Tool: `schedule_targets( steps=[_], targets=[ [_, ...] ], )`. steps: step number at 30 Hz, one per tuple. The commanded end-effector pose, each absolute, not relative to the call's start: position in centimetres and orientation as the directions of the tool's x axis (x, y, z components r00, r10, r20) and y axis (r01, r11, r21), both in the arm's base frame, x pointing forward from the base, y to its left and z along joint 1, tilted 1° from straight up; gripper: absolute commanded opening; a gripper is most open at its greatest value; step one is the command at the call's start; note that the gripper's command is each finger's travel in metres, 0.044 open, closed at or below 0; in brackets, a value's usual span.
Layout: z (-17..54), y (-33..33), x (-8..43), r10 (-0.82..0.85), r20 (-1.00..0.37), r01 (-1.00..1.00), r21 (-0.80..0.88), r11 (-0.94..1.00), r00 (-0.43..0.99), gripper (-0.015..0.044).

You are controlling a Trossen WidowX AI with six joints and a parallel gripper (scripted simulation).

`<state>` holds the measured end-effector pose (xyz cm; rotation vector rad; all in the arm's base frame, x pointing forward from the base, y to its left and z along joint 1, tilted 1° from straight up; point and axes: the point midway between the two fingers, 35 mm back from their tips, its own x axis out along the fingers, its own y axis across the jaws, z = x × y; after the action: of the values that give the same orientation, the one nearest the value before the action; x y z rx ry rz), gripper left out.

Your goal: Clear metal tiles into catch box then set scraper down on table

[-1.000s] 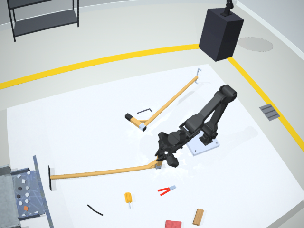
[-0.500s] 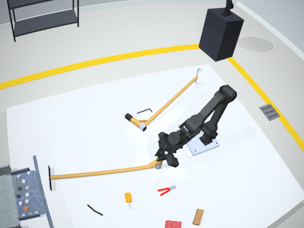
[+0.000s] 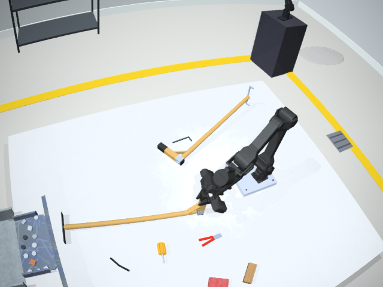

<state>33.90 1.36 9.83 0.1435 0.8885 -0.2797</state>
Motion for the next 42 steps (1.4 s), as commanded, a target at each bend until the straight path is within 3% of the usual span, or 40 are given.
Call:
schedule_targets(
  steps=[1, 42],
  targets=[
    [10.1, 2.3, 34.4, -0.16, -0.779, 0.277, 0.019, 0.961, 0.606, 0.0],
    [10.2, 4.2, 33.8, -0.088, -0.778, 0.163, 0.018, 0.986, 0.621, 0.0]
  ],
)
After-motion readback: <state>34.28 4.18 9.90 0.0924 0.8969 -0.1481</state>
